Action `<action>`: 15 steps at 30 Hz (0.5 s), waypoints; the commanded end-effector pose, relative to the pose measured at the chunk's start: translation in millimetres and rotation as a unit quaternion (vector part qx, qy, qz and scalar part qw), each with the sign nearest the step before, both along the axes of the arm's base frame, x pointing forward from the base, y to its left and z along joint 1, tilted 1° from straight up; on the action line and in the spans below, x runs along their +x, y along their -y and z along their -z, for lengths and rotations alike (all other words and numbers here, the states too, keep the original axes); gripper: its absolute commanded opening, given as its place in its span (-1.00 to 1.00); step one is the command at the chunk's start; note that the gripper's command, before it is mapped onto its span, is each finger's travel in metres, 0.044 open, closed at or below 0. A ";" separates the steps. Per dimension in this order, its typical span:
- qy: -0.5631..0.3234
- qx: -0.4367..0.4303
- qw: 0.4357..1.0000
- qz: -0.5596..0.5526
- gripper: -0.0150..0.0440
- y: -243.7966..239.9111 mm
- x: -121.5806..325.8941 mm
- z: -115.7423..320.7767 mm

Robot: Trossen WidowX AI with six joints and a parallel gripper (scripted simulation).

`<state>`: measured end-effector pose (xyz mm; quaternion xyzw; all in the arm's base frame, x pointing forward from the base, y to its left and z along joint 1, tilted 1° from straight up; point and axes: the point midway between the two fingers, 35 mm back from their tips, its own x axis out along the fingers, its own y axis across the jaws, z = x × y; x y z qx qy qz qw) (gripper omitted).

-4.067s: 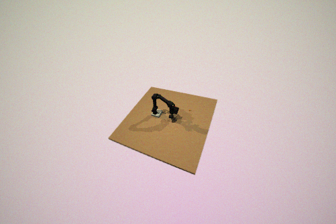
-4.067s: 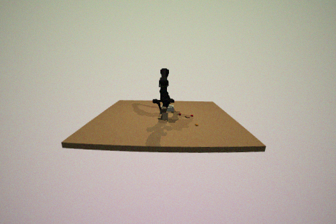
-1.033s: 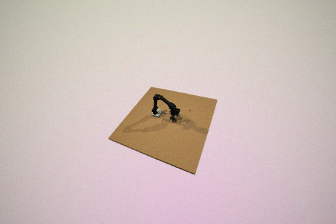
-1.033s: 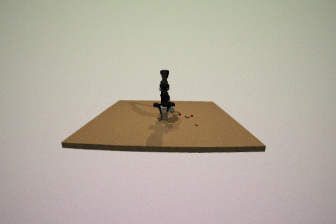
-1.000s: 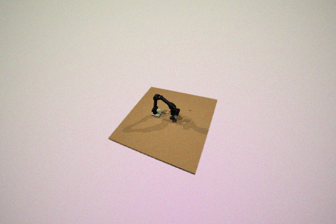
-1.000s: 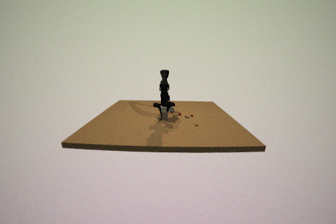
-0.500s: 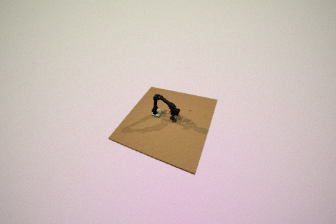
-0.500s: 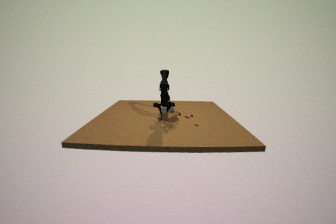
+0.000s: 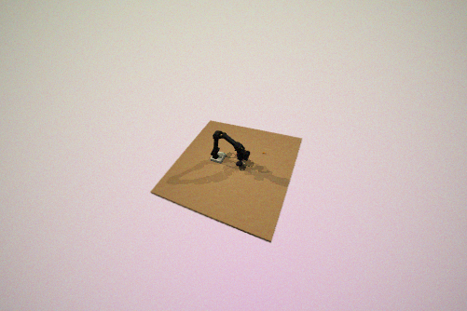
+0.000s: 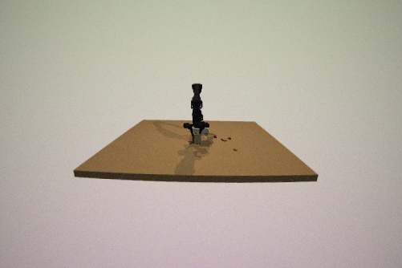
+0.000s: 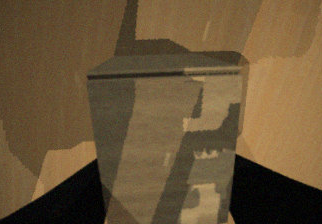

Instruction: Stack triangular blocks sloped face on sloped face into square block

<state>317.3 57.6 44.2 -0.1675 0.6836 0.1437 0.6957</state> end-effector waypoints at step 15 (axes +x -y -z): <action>-0.001 -0.002 1.000 0.002 -0.49 0.1 0.2 1.9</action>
